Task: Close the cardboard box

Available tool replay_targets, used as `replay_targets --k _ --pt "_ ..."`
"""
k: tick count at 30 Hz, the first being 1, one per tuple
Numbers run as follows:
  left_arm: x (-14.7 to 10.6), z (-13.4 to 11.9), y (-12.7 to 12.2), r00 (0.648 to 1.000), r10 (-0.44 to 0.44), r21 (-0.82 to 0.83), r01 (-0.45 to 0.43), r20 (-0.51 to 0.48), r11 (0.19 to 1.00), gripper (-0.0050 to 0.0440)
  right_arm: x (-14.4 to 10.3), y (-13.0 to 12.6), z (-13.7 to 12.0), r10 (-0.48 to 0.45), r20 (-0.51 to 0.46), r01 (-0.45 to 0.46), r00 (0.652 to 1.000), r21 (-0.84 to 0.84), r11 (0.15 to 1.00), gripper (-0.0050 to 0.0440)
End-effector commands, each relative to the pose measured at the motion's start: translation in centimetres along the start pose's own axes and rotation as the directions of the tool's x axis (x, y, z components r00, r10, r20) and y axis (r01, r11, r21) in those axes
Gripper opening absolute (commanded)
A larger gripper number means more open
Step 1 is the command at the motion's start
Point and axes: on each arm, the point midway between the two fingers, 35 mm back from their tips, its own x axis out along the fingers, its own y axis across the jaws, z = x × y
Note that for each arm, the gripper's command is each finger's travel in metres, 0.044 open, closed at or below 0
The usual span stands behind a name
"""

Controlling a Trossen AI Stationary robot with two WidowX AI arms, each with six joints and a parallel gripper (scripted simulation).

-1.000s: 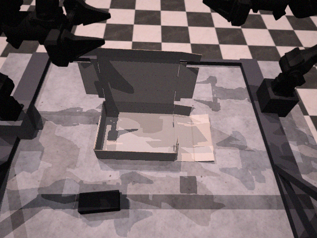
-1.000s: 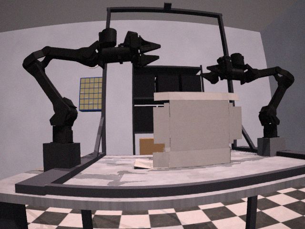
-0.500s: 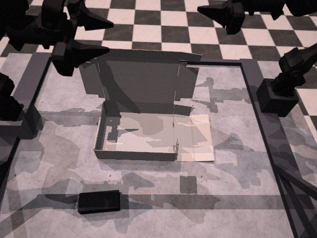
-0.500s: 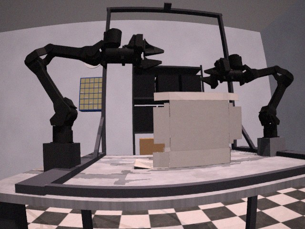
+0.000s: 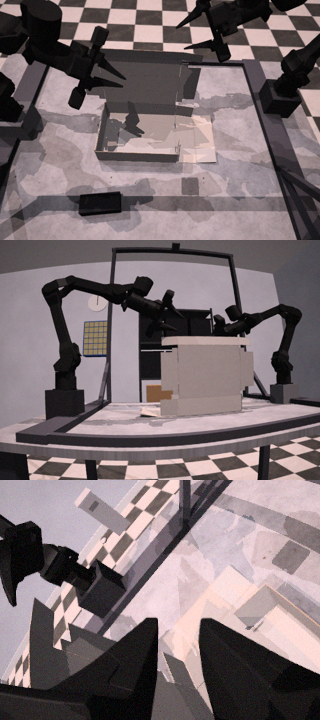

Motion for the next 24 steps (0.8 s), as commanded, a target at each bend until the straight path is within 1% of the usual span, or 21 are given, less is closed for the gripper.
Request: replay_targets --k 1,5,7,10,12,13,14,16,20,24 --pt "1.2 0.3 -1.2 0.996 -0.072 0.236 0.084 -0.059 0.968 0.0062 1.5 1.2 1.3 0.108 -0.062 -0.120 0.992 -0.233 0.965 0.0253" --pt "2.0 -0.2 -3.1 0.984 -0.146 0.427 0.177 -0.107 0.887 0.0062 2.6 3.2 1.5 0.205 -0.113 -0.233 0.972 -0.406 0.883 0.0253" --pt "2.4 -0.4 -4.1 0.974 -0.182 0.514 0.225 -0.132 0.828 0.0062 3.1 4.2 1.6 0.252 -0.139 -0.288 0.958 -0.488 0.824 0.0253" --pt "2.9 -0.8 -5.5 0.957 -0.236 0.633 0.290 -0.171 0.718 0.0062 3.8 5.8 1.8 0.319 -0.180 -0.361 0.930 -0.600 0.714 0.0253" --pt "2.9 -0.8 -5.5 0.957 -0.236 0.633 0.290 -0.171 0.718 0.0062 3.8 5.8 1.8 0.319 -0.180 -0.361 0.930 -0.600 0.714 0.0253" --pt "3.0 -1.0 -6.0 0.950 -0.254 0.670 0.310 -0.184 0.675 0.0062 3.8 6.7 1.4 0.358 -0.214 -0.408 0.909 -0.629 0.662 0.0253" --pt "3.3 -1.3 -7.1 0.933 -0.290 0.736 0.348 -0.212 0.581 0.0062 4.3 7.6 1.9 0.389 -0.229 -0.428 0.893 -0.699 0.572 0.0253" --pt "3.5 -1.6 -8.3 0.913 -0.329 0.788 0.384 -0.243 0.482 0.0062 4.8 8.9 2.1 0.425 -0.251 -0.451 0.870 -0.755 0.477 0.0253" --pt "3.8 -2.2 -10.0 0.876 -0.383 0.869 0.411 -0.293 0.275 0.0062 5.2 10.8 2.1 0.494 -0.311 -0.481 0.812 -0.836 0.264 0.0253" --pt "3.9 -2.8 -12.0 0.829 -0.438 0.911 0.409 -0.349 0.048 0.0062 5.4 13.1 2.2 0.554 -0.372 -0.469 0.745 -0.882 0.039 0.0253"
